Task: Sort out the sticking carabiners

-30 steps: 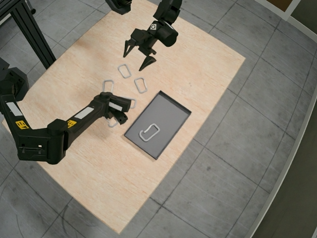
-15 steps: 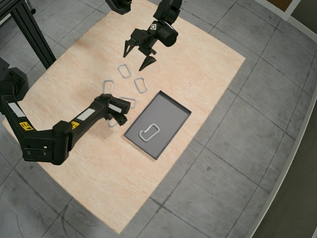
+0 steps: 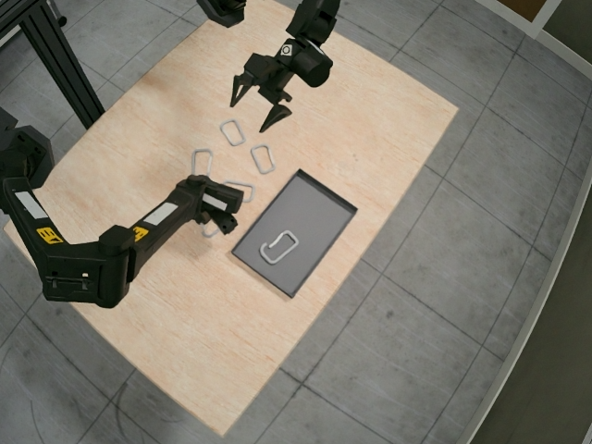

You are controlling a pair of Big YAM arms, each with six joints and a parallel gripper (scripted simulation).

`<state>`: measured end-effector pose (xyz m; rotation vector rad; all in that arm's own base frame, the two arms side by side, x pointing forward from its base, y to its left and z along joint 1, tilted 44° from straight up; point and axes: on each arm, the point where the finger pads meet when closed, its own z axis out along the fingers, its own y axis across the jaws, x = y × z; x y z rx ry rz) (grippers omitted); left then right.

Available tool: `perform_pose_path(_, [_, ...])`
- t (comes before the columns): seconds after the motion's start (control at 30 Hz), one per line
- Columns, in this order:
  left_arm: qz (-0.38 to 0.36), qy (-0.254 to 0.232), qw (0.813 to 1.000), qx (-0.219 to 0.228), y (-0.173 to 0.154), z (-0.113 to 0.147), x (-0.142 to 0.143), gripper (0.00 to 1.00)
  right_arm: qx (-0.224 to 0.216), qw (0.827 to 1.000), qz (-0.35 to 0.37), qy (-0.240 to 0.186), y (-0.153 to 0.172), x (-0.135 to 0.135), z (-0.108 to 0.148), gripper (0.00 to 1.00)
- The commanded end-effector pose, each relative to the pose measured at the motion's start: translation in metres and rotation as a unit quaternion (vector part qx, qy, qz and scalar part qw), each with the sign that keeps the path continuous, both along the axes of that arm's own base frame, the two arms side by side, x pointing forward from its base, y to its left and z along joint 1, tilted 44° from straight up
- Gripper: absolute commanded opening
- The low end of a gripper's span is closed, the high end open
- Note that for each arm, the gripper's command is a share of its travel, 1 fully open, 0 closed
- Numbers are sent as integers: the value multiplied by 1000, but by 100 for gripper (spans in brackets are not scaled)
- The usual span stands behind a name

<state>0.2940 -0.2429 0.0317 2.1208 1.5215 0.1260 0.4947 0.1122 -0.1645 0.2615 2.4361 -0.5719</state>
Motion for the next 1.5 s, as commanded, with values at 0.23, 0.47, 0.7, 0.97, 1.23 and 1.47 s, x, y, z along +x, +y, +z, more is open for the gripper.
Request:
perform_pose_path(0.23, [-6, -6, 1000, -2, -5, 6, 5, 100, 1, 1000, 2, -1, 3, 1, 2, 18])
perform_pose_path(0.47, [-6, -6, 1000, -2, -5, 6, 5, 100, 1, 1000, 2, -1, 3, 1, 2, 12])
perform_pose_path(0.7, [-6, -6, 1000, -2, -5, 6, 5, 100, 1, 1000, 2, -1, 3, 1, 2, 2])
perform_pose_path(0.97, [-6, -6, 1000, -2, -5, 6, 5, 100, 1, 1000, 2, -1, 3, 1, 2, 0])
perform_pose_path(1.23, [-6, -6, 1000, -2, -5, 6, 5, 100, 6, 1000, 5, -7, 29, -21, 35, 0])
perform_pose_path(1.47, [8, -6, 1000, -14, -13, 2, 5, 100, 1, 1000, -4, 1, 31, -23, 45, 0])
